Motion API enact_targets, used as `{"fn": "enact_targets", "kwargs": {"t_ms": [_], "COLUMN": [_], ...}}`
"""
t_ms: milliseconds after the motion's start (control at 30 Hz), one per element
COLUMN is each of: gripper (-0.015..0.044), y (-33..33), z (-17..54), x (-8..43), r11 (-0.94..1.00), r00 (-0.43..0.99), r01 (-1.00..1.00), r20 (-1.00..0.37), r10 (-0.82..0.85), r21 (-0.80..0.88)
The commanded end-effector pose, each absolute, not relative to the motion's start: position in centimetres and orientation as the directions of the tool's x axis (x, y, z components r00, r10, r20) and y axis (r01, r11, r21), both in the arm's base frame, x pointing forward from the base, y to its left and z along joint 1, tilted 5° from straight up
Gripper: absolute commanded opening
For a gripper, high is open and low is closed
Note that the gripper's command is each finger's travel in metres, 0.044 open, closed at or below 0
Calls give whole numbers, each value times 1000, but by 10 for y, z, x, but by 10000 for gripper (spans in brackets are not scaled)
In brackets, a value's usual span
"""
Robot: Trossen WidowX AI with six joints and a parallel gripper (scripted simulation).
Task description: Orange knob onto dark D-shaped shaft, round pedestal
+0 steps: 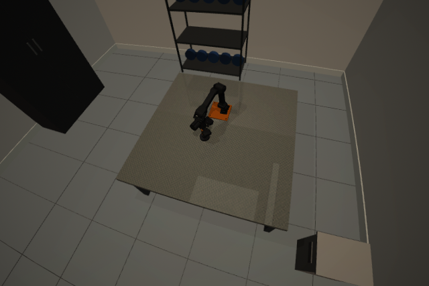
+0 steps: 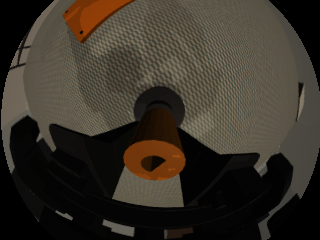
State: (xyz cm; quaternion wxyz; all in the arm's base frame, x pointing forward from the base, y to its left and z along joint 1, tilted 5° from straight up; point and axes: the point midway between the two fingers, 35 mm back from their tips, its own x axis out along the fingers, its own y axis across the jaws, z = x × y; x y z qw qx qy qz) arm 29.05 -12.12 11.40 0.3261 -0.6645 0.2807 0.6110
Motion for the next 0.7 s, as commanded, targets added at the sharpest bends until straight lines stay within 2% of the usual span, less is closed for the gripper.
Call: {"fn": "enact_targets", "kwargs": {"t_ms": [0, 133, 300, 667], "gripper": [0, 0, 0, 0], "y": [-120, -120, -120, -122], "z": [117, 118, 117, 118], "x": [289, 288, 289, 294], "r11": [-632, -654, -773, -780], "r00": [95, 94, 94, 95], "r01": [-769, -751, -629, -621], "r20": [-995, -995, -995, -995], "r10": [29, 29, 29, 28], "r21": [-91, -90, -82, -81]}}
